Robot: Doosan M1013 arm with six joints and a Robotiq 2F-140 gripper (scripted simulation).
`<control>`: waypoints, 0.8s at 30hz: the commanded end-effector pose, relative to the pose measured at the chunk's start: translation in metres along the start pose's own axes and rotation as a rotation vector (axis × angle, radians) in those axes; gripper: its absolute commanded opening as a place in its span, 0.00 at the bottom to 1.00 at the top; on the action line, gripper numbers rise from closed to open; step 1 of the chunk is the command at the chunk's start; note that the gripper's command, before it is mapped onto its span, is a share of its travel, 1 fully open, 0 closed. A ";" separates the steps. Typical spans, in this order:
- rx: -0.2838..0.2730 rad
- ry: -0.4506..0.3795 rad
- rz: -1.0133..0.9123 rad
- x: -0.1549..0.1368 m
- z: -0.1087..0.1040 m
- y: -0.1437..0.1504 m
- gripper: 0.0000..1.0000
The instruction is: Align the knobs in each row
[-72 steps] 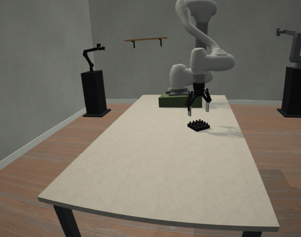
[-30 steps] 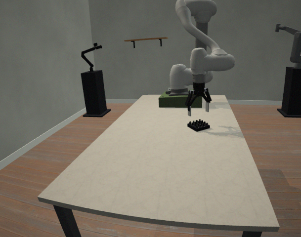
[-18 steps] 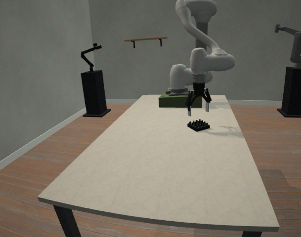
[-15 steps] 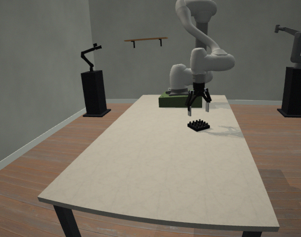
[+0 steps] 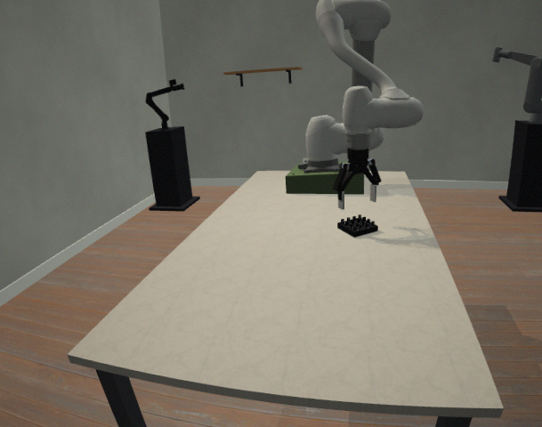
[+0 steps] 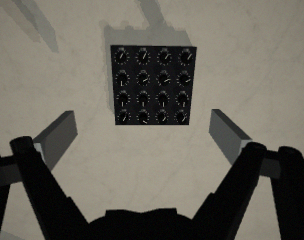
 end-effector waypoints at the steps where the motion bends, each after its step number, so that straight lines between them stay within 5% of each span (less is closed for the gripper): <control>1: 0.000 0.000 0.000 0.000 0.000 0.000 1.00; 24: 0.000 0.000 0.000 -0.017 0.000 -0.001 1.00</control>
Point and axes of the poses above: the point where the finger pads meet when closed, its own z axis out along the fingers, its own y axis across the jaws, x = y × z, the point moved 4 cm from there along -z, back along the fingers, and after that the axes turned 2 degrees about -z, right-handed, at the moved point
